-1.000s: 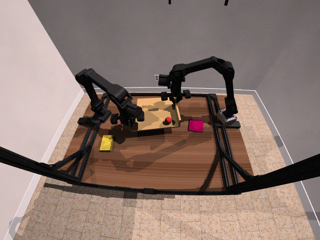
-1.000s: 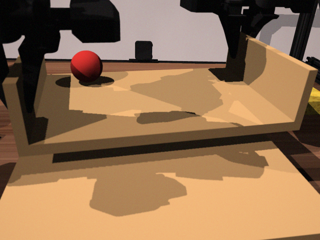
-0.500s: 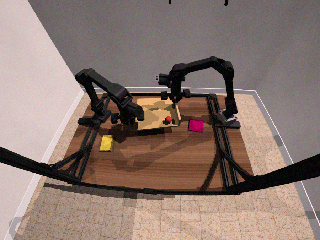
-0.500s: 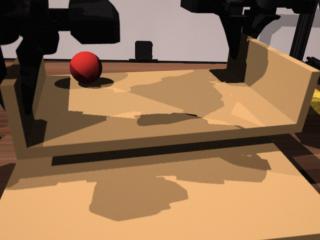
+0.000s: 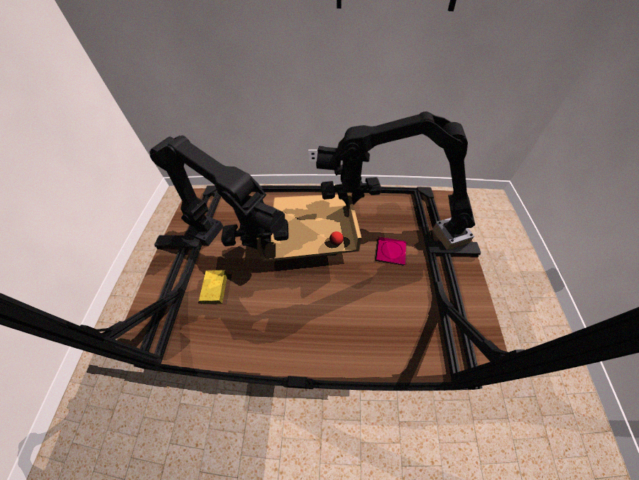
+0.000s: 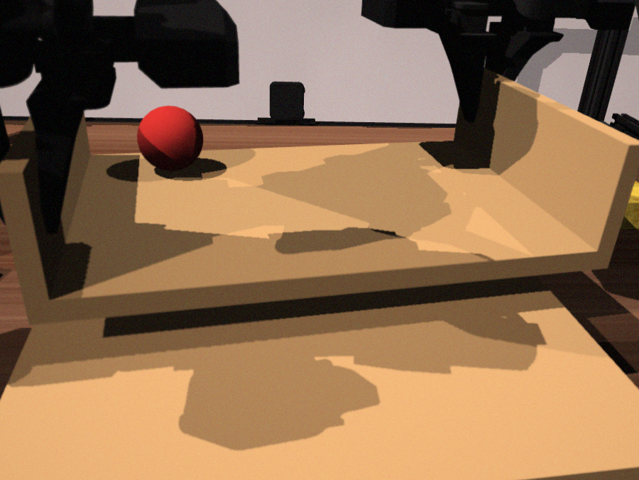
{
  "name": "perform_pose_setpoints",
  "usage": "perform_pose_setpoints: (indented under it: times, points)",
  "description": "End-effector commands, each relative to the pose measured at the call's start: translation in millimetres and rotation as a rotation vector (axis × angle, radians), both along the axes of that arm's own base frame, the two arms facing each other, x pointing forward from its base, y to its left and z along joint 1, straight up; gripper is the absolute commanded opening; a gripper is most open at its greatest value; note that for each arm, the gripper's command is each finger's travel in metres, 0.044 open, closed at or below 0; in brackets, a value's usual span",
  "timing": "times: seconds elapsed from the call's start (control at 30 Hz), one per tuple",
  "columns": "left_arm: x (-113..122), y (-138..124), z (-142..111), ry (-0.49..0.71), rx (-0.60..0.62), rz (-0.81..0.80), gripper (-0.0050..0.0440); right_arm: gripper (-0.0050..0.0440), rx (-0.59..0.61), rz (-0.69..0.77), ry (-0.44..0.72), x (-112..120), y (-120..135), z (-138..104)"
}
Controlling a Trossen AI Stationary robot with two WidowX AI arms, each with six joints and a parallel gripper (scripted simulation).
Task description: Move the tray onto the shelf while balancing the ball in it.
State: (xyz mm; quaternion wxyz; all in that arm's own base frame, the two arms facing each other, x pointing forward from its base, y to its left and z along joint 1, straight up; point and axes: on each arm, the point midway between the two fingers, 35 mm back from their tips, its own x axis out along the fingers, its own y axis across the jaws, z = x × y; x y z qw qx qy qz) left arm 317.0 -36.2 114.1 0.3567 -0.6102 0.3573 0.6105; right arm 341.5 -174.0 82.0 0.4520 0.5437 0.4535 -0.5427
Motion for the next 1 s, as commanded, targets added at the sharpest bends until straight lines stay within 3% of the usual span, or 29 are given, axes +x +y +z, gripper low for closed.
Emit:
perform_pose_setpoints:
  times: [0.0, 0.2, 0.57, 0.73, 0.97]
  points:
    - [-1.6, 2.3, 3.4, -0.012, -0.032, 0.0, 0.002, 0.002, 0.03, 0.0, -0.012, -0.1, -2.0, -2.3]
    - [-2.0, 3.1, -2.2, 0.006, 0.023, 0.0, 0.002, 0.002, -0.025, 0.0, 0.012, -0.4, -3.3, 3.8]
    - [-3.5, 7.8, 3.3, -0.012, -0.031, 0.0, 0.002, 0.002, 0.029, 0.0, -0.012, -2.1, -7.4, -2.2]
    - [-3.9, 8.5, -2.2, 0.005, 0.023, 0.0, 0.002, 0.002, -0.023, 0.0, 0.009, -2.3, -8.3, 3.4]
    - [-4.5, 11.1, 1.0, 0.0, -0.005, 0.0, 0.002, 0.002, 0.001, 0.0, -0.005, -3.6, -10.7, 0.2]
